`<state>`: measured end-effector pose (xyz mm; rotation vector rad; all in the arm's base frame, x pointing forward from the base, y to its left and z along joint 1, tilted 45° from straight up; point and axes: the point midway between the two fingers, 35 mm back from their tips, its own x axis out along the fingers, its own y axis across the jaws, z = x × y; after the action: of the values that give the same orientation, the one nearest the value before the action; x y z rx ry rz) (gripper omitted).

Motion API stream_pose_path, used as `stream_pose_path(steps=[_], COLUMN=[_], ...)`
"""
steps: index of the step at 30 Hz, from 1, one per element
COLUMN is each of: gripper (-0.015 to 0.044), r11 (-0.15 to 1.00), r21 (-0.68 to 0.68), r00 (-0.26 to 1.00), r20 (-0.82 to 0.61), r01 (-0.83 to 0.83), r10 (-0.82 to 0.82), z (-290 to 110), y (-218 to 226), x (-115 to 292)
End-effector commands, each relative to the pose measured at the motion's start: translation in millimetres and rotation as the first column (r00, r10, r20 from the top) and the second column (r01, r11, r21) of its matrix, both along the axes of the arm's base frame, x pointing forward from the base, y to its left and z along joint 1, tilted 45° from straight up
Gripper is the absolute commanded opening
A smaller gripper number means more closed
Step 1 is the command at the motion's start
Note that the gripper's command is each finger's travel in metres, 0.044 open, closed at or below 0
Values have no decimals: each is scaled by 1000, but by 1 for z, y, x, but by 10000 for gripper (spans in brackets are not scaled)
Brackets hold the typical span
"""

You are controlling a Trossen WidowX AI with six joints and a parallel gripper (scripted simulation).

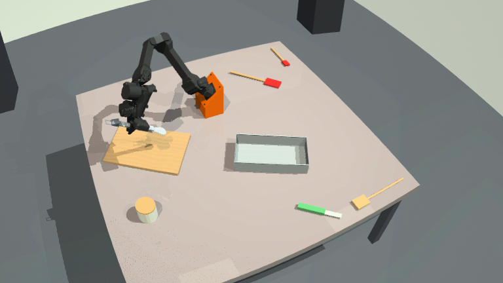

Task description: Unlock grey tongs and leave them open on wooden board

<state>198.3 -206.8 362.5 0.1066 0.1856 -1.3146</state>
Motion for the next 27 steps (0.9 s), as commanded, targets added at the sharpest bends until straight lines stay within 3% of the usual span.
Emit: stream_pose_path(steps=[1, 15, 27], gripper=[-150, -150, -150], r11=[999, 957, 856], r21=[51, 289, 504], r00=[1000, 999, 993], r20=[2, -17, -37], r01=[-4, 32, 116], r10=[4, -29, -113], z=[0, -11, -21], y=[-2, -5, 5], x=[1, -14, -38])
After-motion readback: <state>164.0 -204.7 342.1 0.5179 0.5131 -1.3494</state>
